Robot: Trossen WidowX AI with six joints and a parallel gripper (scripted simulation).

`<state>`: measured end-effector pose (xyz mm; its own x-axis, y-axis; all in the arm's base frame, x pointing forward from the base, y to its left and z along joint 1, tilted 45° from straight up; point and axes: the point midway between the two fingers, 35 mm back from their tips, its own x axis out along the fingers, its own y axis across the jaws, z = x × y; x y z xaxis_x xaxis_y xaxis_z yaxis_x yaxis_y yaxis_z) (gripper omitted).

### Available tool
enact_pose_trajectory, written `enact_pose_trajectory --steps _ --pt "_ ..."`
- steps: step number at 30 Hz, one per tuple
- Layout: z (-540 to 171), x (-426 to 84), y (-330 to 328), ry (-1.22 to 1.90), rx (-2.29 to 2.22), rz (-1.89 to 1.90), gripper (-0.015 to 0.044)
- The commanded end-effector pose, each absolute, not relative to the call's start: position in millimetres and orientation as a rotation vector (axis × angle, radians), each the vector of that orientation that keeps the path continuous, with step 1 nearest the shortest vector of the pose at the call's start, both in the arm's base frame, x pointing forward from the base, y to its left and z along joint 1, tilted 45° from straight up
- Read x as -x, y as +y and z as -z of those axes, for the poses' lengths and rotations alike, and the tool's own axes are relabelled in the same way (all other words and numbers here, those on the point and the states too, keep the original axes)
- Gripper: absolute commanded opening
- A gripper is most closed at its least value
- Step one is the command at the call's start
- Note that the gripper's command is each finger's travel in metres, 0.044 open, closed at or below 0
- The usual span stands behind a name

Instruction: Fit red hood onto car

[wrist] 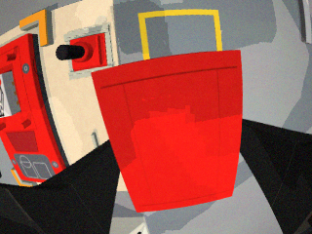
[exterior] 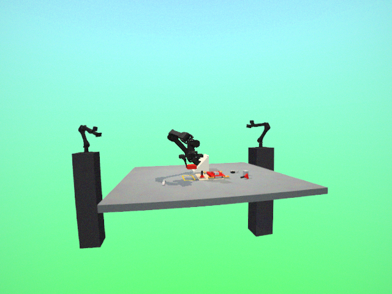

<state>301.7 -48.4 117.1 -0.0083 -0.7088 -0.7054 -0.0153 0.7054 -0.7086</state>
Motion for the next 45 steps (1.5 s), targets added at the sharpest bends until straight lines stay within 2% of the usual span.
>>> enact_pose_trajectory --steps 1,10,28,45 --pt "-129.2 -303.2 -36.4 1.491 0.614 0.610 0.0000" --pt "-125.7 -306.2 -30.3 1.492 0.621 0.607 0.0000" --pt "-65.5 -341.7 39.3 1.475 0.578 0.624 0.0000" --pt "1.6 -350.0 103.7 1.458 0.548 0.658 0.0000"
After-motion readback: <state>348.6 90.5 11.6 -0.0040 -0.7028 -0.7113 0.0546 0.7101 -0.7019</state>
